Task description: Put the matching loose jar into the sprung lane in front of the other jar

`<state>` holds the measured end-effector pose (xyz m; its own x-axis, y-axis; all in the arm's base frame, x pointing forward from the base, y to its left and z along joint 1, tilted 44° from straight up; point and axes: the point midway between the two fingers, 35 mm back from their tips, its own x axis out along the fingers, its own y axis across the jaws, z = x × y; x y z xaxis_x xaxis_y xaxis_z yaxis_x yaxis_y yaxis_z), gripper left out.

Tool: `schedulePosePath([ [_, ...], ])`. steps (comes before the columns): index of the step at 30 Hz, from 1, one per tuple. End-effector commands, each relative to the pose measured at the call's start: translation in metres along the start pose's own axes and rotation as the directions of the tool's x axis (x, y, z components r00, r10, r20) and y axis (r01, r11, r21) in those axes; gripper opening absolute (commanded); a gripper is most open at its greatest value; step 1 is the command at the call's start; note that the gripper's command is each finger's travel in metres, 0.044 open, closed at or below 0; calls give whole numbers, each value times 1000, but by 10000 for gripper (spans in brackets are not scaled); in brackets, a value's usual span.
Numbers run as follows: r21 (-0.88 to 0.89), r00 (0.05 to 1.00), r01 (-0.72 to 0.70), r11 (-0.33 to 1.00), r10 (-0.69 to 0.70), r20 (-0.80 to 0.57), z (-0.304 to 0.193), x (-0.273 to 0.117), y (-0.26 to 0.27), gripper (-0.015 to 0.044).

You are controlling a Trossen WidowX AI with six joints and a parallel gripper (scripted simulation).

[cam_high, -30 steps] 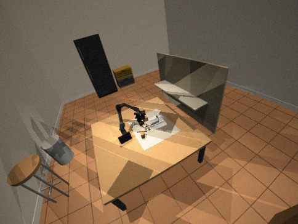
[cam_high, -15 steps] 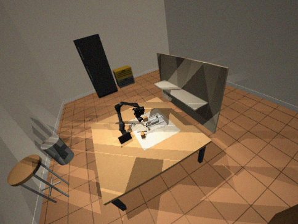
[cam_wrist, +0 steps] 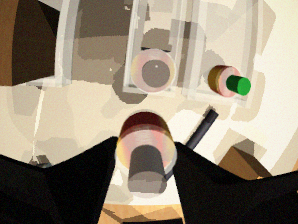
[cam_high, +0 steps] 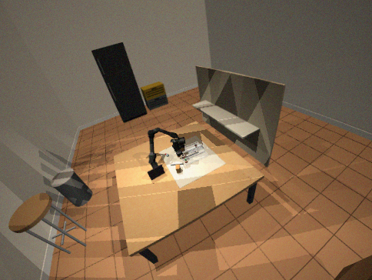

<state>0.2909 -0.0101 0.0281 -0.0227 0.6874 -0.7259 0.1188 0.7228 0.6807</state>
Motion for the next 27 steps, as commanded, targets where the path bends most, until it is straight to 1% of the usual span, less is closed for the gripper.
schedulePosePath([
  [1, 9, 1000, -4, 1000, 4, 12, 3, 4, -2, 0],
  [8, 8, 1000, -5, 1000, 5, 12, 3, 26, -2, 0],
  [27, 8, 1000, -5, 1000, 5, 12, 9, 27, -2, 0],
])
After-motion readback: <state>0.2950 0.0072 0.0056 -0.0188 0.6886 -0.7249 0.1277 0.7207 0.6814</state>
